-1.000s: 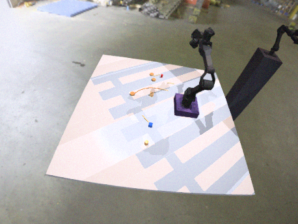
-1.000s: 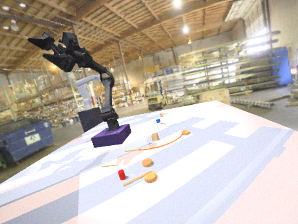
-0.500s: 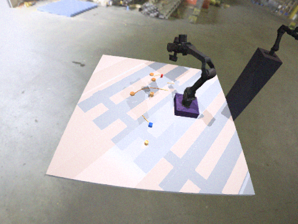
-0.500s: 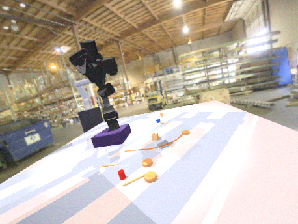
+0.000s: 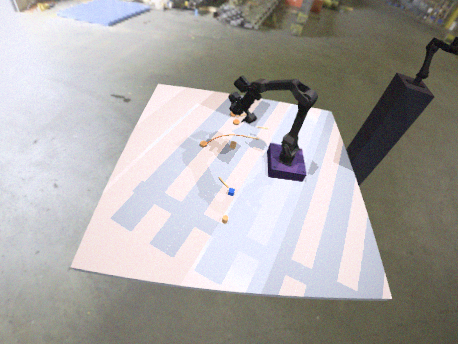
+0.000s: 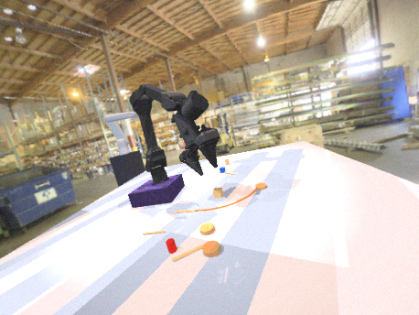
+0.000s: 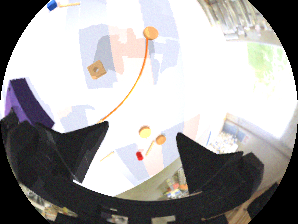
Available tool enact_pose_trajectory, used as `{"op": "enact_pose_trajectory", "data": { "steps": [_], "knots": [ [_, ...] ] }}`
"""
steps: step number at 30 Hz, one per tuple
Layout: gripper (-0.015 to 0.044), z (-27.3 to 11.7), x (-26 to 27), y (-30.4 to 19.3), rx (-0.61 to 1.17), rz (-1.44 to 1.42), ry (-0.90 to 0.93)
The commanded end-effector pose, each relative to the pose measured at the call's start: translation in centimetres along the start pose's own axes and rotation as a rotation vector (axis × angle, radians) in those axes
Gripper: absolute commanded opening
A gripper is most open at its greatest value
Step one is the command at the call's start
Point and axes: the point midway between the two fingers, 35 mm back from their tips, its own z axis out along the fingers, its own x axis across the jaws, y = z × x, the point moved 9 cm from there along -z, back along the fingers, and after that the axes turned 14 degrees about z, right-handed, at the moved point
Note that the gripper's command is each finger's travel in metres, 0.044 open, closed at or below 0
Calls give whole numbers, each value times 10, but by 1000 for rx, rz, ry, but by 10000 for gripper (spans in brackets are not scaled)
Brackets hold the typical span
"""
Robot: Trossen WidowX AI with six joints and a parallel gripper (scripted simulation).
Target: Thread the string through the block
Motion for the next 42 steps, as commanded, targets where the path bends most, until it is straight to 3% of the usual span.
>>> {"op": "enact_pose_trajectory", "data": {
  "steps": [1,5,22,38,42],
  "knots": [
    [440,32,42,34,21,-224,235],
    [440,47,71,51,41,-366,374],
    [440,47,71,51,44,-352,375],
    [440,40,67,56,300,1117,258],
    [440,39,67,56,330,1310,233]
  ]
}}
